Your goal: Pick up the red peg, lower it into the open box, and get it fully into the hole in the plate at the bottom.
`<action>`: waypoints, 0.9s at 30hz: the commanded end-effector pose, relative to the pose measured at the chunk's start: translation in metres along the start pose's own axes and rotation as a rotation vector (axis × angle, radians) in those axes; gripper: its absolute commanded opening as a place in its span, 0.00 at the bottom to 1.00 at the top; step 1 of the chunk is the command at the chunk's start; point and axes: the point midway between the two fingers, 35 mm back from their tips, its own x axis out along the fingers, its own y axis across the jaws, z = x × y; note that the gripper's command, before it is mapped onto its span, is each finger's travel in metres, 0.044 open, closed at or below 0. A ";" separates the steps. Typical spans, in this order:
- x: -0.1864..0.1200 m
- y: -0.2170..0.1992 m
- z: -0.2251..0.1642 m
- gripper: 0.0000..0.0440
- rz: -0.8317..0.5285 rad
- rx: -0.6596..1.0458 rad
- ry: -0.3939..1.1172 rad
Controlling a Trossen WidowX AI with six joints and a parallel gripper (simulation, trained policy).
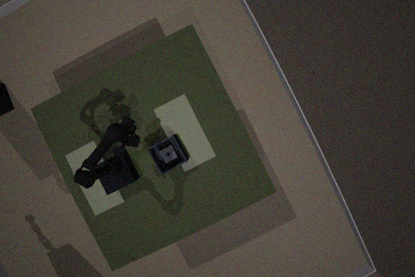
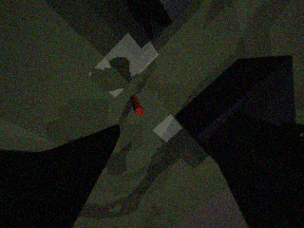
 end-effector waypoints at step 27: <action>0.118 0.040 0.002 0.89 0.053 -0.025 -0.084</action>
